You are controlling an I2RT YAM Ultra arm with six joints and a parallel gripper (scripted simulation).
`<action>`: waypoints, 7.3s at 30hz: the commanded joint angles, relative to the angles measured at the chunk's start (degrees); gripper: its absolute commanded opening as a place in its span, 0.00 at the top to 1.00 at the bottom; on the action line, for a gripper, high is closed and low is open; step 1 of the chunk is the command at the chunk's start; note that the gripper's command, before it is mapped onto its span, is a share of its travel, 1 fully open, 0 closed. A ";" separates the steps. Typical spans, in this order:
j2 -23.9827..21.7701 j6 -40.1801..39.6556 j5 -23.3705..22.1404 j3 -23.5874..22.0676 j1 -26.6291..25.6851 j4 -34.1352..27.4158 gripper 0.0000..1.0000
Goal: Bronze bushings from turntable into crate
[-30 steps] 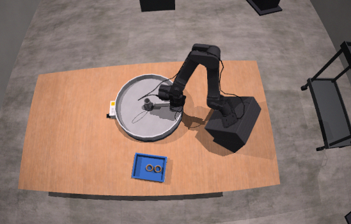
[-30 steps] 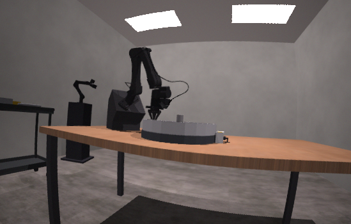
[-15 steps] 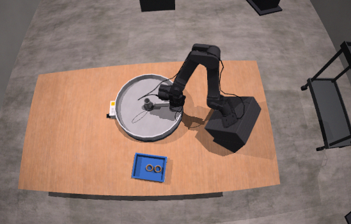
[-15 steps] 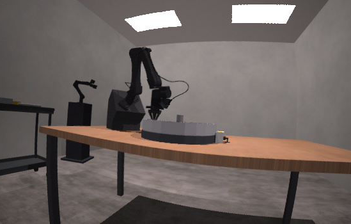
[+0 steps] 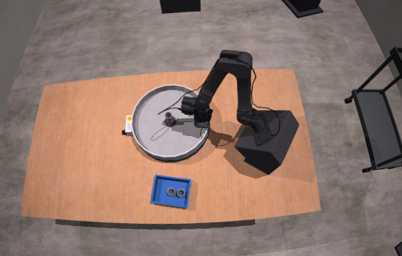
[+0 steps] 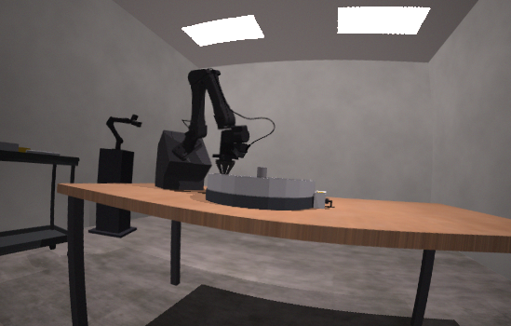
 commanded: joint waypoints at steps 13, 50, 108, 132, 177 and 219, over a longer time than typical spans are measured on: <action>-1.32 -0.20 0.41 -0.27 -0.24 0.90 1.00; -1.44 -0.17 0.41 -0.22 -0.20 0.74 1.00; -18.37 16.30 13.18 15.43 19.97 -37.92 1.00; -18.36 16.23 13.19 15.45 19.98 -37.94 1.00; 6.71 10.14 16.89 39.73 28.99 -45.01 1.00; 59.65 -2.51 25.43 94.13 49.32 -60.20 1.00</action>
